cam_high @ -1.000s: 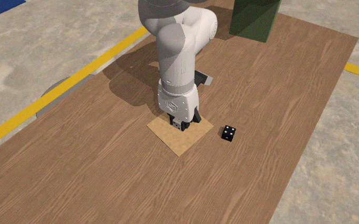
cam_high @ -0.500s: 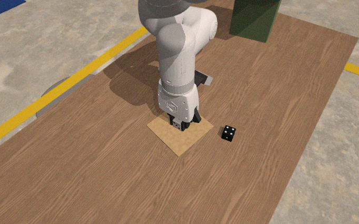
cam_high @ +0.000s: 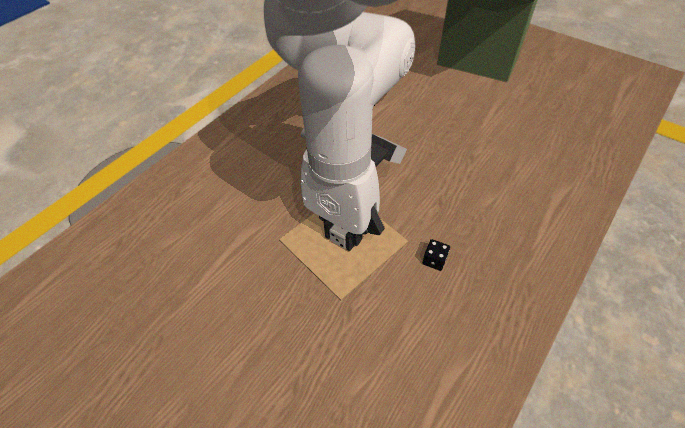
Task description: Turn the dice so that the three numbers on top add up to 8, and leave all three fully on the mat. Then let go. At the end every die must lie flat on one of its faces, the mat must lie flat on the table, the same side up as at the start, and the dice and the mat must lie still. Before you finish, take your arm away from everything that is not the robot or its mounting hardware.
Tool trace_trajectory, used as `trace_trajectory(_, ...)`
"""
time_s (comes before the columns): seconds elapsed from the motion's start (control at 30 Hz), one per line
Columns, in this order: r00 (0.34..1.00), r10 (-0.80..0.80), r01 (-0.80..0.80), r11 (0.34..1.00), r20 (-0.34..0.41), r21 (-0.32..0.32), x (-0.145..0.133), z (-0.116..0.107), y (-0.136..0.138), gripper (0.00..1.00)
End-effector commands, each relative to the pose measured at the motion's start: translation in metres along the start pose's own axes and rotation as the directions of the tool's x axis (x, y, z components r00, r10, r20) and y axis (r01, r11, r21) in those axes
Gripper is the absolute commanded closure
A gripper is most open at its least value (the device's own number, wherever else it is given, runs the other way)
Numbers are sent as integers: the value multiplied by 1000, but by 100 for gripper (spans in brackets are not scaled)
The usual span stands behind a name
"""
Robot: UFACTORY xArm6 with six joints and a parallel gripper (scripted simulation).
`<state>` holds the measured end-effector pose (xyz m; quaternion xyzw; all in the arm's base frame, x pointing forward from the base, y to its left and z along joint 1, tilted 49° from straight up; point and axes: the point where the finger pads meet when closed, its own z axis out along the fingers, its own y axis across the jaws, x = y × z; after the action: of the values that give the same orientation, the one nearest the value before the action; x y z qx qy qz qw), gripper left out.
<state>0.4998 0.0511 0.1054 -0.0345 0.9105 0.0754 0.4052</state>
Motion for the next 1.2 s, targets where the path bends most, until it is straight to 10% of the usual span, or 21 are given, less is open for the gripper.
trace_trajectory(0.0, 1000, 0, 0, 1000, 1, 0, 0, 0, 0, 73)
trace_trajectory(1.17, 1000, 0, 0, 1000, 1, 0, 0, 3, 0, 73)
